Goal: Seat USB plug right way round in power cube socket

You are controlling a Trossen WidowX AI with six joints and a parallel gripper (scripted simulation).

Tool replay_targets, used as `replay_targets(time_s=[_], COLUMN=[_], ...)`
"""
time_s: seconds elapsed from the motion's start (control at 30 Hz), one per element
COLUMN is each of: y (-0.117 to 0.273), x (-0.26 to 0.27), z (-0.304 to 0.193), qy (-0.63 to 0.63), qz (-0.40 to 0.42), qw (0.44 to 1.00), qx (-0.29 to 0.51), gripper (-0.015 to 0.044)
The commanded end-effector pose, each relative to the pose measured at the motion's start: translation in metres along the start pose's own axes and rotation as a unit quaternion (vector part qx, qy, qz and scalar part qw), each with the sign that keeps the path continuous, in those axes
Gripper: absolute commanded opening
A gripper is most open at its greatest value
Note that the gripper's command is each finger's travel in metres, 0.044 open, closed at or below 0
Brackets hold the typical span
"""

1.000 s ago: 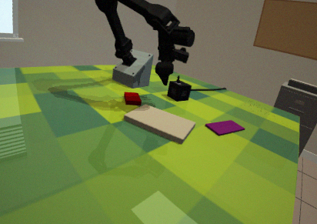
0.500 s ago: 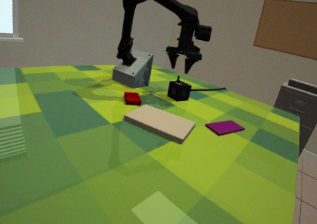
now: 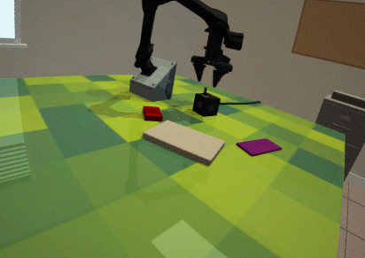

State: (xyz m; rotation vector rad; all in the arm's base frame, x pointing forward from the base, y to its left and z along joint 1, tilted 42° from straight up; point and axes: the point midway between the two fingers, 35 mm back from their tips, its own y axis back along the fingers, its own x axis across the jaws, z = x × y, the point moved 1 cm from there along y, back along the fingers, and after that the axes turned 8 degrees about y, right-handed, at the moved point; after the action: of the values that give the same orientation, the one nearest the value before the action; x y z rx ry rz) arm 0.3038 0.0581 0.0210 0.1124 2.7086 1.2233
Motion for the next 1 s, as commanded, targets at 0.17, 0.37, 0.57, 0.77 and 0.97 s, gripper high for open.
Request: replay_targets(time_s=[0.17,0.37,0.57,0.77,0.97], y=[-0.009,-0.015,-0.020,-0.018,-0.018], x=[0.000,0.000,0.000,0.000,0.000], z=[0.000,0.000,0.000,0.000,0.000], qy=[0.003,0.003,0.003,0.000,0.000], qz=[-0.002,-0.002,-0.002,0.000,0.000], qw=[1.000,1.000,1.000,1.000,1.000], qx=[0.002,0.002,0.002,0.001,0.001], gripper=[0.0440,0.0440,0.0440,0.0309,0.0151])
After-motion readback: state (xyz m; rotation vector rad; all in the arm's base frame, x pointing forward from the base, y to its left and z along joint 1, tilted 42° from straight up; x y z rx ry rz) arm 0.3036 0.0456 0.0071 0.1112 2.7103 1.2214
